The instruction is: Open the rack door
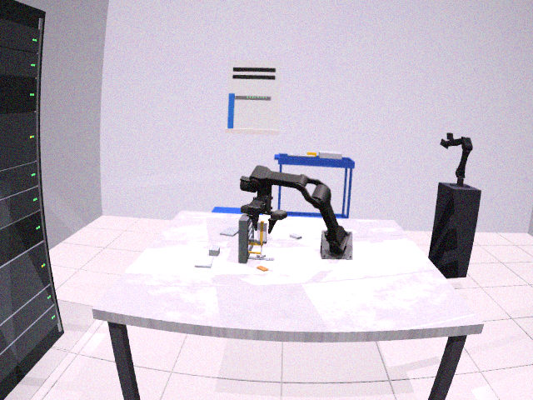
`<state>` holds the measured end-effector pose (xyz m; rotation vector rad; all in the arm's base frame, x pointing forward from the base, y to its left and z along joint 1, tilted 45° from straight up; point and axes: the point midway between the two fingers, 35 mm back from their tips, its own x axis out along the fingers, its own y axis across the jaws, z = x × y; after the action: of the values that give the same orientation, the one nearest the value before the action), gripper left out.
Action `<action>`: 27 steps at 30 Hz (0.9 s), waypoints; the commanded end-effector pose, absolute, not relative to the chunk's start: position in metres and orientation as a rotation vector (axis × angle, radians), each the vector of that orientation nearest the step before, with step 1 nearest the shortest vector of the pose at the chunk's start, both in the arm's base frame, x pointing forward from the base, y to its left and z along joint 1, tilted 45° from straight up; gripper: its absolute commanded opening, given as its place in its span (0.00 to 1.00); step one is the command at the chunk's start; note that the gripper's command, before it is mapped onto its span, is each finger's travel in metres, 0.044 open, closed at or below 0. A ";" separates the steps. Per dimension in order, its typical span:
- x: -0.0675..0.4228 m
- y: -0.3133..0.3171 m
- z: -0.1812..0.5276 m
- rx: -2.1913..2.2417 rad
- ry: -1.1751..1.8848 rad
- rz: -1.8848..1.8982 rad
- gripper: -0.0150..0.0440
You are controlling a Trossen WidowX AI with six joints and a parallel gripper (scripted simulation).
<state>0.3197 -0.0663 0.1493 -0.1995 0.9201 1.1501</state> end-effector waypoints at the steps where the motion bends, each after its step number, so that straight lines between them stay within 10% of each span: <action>1: 0.322 -0.067 0.144 -0.054 1.017 1.064 0.75; 27: 0.322 -0.067 0.144 0.983 1.530 0.253 0.75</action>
<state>0.3224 -0.0671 0.1441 0.8844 1.4968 0.3442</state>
